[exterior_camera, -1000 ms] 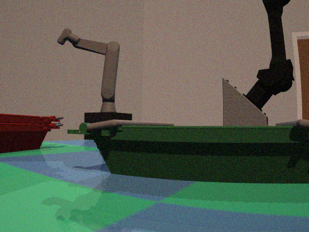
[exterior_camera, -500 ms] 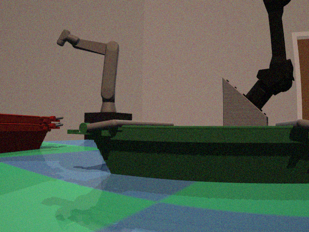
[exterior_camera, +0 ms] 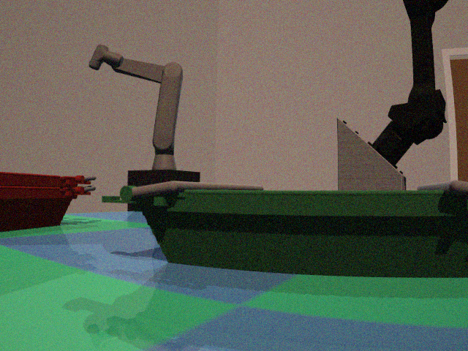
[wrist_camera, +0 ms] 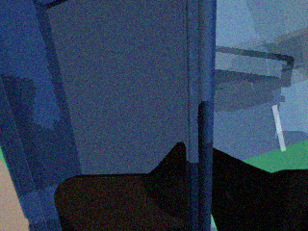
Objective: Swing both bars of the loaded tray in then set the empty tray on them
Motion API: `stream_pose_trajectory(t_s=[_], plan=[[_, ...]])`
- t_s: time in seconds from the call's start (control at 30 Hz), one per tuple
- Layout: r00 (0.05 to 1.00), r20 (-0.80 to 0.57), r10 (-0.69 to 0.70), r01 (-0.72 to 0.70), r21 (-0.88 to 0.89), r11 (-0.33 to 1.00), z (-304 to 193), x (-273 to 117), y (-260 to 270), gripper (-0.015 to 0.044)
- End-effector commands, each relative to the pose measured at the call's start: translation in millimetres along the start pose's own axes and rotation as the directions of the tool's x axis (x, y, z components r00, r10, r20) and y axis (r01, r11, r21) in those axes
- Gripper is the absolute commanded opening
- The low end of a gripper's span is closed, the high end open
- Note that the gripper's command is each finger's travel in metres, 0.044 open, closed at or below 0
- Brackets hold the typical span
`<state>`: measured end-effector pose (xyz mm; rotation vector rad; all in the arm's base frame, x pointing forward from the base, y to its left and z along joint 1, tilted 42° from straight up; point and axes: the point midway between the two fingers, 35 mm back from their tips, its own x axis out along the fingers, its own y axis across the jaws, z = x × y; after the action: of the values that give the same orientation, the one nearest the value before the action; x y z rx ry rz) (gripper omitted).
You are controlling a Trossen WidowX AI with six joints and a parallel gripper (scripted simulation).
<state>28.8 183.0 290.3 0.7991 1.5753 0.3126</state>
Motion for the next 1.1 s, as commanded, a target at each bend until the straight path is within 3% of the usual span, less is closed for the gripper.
stream_pose_trajectory(t_s=[0.0,1.07], plan=[[1.0,0.016,0.0,0.0,0.013,1.0,7,1,6,0.0],[0.982,0.102,-0.162,0.138,0.209,0.968,90,38,23,0.0]])
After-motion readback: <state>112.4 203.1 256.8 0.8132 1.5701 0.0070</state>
